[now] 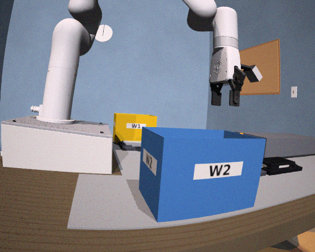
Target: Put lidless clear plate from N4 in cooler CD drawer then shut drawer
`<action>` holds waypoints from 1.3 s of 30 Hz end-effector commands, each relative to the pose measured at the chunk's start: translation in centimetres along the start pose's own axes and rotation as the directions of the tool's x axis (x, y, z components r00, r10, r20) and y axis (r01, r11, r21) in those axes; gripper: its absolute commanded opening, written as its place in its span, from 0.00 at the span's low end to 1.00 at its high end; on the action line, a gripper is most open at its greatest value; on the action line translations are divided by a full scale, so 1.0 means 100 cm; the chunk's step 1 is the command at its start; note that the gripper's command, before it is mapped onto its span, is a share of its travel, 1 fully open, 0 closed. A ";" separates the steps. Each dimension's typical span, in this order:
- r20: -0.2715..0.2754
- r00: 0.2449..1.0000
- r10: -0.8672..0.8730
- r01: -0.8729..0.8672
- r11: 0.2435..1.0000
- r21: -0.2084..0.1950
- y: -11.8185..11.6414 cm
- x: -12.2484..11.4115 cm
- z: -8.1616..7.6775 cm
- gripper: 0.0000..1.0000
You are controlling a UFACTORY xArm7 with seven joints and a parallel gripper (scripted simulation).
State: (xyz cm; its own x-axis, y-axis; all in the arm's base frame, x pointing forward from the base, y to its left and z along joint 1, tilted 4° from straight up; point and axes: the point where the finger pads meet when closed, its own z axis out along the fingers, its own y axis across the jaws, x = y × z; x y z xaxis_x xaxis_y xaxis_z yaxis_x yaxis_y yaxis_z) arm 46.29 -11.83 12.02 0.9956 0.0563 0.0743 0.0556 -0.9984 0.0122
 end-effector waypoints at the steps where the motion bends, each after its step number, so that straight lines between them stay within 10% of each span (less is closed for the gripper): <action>1: -0.004 1.000 -0.001 0.001 1.000 0.001 0.024 0.010 0.011 1.00; 39: -0.004 1.000 -0.001 0.001 1.000 0.001 0.048 0.017 0.042 1.00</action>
State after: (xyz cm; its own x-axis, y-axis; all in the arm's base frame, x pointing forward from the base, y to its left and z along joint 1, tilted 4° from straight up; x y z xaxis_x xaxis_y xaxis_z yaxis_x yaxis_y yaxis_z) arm 48.33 -16.48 8.39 0.9957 0.0571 0.0736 0.0566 -0.9984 0.0094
